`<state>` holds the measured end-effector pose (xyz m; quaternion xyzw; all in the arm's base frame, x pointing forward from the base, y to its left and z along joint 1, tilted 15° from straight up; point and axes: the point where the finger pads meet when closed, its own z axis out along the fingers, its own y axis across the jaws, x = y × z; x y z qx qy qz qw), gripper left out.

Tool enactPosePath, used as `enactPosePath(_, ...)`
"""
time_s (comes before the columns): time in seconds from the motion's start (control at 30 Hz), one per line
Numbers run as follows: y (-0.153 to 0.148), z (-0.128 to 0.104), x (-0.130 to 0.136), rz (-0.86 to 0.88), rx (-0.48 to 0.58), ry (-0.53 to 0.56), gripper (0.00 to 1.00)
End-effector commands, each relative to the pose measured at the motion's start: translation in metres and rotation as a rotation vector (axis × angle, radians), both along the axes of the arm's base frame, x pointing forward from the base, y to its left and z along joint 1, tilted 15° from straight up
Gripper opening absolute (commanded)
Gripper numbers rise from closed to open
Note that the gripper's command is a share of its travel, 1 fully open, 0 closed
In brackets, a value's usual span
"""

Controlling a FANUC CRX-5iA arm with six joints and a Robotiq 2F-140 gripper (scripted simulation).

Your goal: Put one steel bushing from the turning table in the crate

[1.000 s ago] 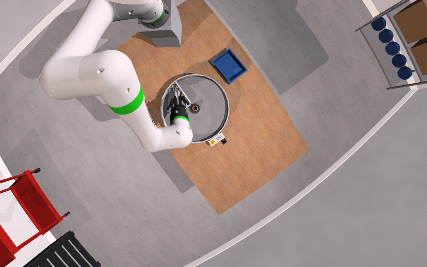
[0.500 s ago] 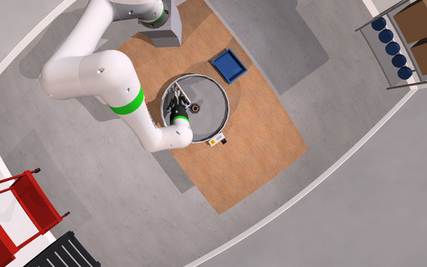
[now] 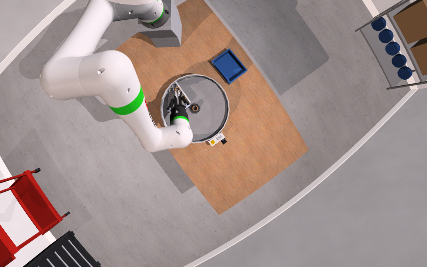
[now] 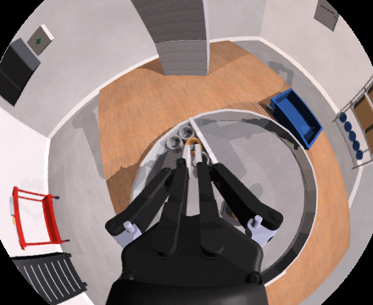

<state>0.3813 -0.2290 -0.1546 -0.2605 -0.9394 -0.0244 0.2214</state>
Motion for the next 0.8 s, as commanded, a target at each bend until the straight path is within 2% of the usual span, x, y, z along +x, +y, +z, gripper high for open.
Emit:
enactPosePath(0.0, -0.0007, -0.0034, 0.0008, 0.000, 0.000, 0.000, 0.06)
enactPosePath(0.77, -0.0016, -0.0082, 0.0018, 0.000, 0.000, 0.000, 0.06)
